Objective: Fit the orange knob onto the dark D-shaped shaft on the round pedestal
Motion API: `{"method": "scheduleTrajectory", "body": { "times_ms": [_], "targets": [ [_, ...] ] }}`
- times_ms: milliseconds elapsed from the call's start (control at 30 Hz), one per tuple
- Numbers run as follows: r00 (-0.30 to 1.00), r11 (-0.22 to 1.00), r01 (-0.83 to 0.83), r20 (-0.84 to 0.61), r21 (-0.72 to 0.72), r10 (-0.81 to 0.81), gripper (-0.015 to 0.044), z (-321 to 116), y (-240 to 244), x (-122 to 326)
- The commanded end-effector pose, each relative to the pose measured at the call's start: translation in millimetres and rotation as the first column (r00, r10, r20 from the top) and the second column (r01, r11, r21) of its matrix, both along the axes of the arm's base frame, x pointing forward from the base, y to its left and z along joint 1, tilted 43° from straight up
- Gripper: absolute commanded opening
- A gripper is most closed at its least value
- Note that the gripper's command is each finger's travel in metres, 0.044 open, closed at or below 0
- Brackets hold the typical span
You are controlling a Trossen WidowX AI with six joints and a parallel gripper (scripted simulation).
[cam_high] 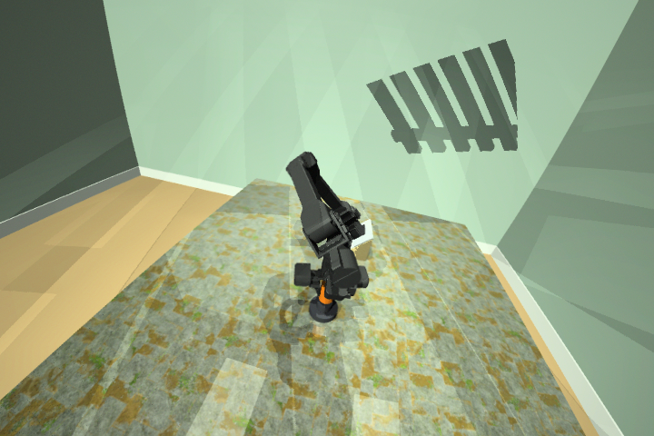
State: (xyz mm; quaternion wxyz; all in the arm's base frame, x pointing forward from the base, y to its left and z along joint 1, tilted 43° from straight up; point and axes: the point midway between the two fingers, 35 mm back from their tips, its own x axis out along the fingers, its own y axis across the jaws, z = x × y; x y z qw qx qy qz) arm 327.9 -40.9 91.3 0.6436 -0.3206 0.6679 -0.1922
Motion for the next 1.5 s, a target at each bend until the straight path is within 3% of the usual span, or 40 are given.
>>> {"method": "scheduleTrajectory", "body": {
  "times_ms": [0, 833, 1067, 1467],
  "targets": [
    [1.000, 1.000, -0.003, 0.000, 0.001, 0.003, 0.0000, -0.8, 1.2, -2.8],
    [1.000, 1.000, -0.003, 0.001, 0.001, 0.003, 0.0000, 2.0, 1.6, 1.0],
    [0.980, 0.989, -0.149, -0.133, 0.004, 0.149, 0.0000, 3.9, 2.2, 2.7],
    [0.978, 0.988, -0.157, -0.140, 0.004, 0.156, 0.0000, 0.0, -2.7, 4.8]
  ]
}}
